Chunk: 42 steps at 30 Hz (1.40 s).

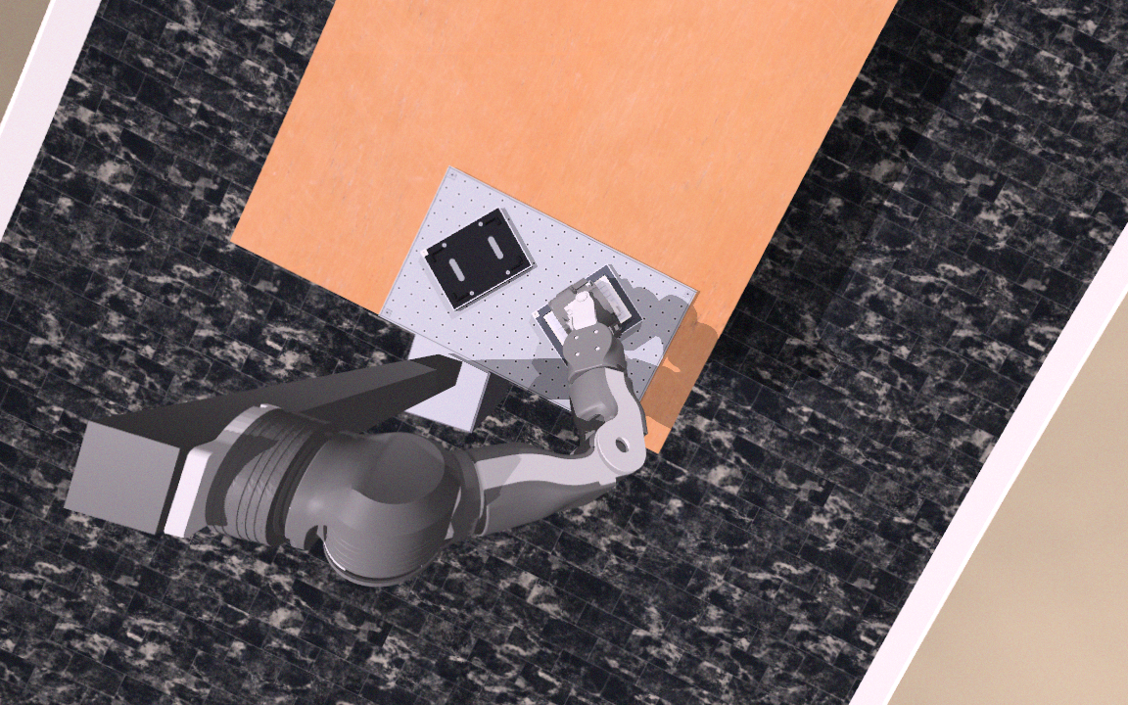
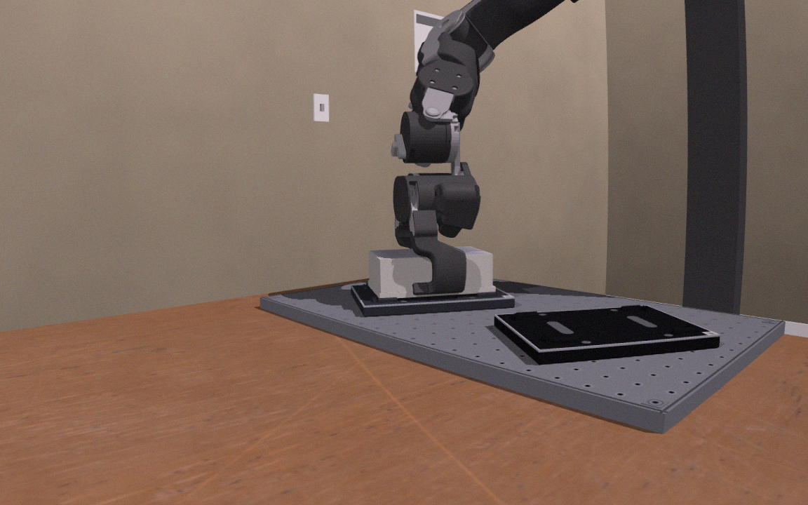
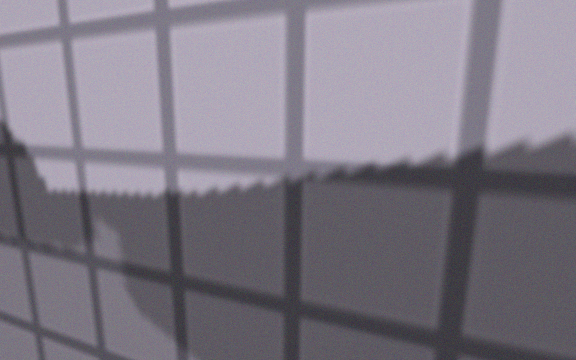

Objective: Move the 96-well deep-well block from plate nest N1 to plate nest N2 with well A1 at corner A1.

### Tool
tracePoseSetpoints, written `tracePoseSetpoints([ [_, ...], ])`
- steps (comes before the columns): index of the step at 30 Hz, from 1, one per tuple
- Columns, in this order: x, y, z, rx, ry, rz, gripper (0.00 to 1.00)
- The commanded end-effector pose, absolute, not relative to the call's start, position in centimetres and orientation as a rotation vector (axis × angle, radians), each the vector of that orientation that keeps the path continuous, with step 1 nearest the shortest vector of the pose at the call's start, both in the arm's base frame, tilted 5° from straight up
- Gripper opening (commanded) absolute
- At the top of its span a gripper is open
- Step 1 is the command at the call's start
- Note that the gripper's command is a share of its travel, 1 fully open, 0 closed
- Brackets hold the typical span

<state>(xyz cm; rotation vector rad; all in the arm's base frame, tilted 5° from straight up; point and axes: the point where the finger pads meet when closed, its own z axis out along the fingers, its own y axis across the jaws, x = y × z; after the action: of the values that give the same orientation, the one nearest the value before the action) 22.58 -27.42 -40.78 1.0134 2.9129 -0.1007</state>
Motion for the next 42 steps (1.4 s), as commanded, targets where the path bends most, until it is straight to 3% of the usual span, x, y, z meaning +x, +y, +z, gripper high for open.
tracePoseSetpoints([
  [1,22.8,-27.5,-39.7,1.025,2.905,-0.104,0.00],
  [42,22.6,-26.9,-31.6,1.025,2.903,-0.105,0.00],
])
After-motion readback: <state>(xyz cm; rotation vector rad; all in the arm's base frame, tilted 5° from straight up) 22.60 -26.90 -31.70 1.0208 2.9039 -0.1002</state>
